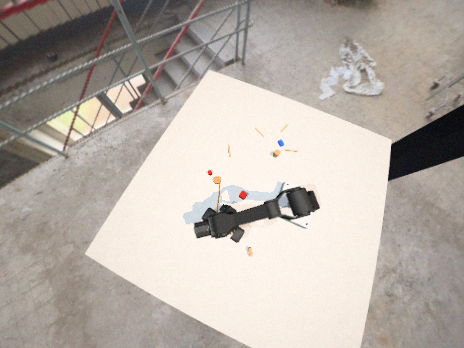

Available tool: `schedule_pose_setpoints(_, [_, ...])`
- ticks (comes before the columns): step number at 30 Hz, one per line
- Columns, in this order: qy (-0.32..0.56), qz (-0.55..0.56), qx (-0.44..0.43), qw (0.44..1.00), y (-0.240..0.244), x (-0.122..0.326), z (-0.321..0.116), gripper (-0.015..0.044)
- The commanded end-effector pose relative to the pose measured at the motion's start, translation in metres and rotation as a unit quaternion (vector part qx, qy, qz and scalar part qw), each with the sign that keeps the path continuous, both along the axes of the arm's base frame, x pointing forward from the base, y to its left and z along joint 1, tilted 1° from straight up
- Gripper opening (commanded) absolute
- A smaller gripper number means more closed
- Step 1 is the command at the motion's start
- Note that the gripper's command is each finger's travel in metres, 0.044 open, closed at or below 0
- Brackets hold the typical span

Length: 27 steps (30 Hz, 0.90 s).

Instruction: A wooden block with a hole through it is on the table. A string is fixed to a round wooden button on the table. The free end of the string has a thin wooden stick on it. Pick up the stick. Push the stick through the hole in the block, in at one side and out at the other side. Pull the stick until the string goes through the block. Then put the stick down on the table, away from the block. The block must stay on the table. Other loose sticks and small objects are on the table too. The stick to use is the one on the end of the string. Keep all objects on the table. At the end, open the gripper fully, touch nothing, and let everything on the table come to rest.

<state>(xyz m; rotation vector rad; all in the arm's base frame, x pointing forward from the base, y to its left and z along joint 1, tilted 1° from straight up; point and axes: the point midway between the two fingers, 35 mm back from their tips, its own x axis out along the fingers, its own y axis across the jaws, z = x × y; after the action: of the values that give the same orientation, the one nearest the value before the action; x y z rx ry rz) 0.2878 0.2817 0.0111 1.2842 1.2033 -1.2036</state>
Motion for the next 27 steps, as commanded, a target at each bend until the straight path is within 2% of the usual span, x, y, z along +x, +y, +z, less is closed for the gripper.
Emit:
schedule_pose_setpoints(1, [0.0, -0.003, 0.002, 1.0, -0.001, -0.002, -0.001, 0.0])
schedule_pose_setpoints(27, [0.0, -0.003, 0.0, 1.0, -0.034, 0.0, -0.002, 0.0])
